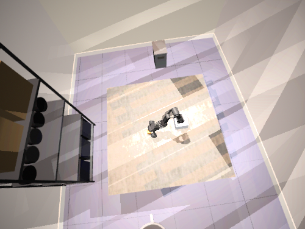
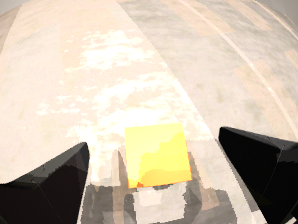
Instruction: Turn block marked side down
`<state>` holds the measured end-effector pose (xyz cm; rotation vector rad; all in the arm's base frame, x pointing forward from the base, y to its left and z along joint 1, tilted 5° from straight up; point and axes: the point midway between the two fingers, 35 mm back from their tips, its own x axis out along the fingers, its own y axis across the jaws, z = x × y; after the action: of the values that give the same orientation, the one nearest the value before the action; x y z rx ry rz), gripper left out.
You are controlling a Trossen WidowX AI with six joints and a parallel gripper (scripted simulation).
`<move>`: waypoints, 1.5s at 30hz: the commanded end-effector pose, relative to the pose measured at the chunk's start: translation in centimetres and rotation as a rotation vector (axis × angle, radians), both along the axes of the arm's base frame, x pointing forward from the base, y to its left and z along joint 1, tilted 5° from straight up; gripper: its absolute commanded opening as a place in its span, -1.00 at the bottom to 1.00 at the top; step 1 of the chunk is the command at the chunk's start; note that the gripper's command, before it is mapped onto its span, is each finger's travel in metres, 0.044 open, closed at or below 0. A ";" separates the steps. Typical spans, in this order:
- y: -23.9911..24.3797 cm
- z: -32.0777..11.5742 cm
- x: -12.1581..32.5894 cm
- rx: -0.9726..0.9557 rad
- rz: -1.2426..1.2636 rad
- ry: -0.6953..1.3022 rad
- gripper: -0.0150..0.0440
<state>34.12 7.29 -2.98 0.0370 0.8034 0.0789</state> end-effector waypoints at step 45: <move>-0.3 3.7 1.8 -0.026 0.052 0.766 1.00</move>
<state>35.94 6.91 1.12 0.0156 1.5714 0.1058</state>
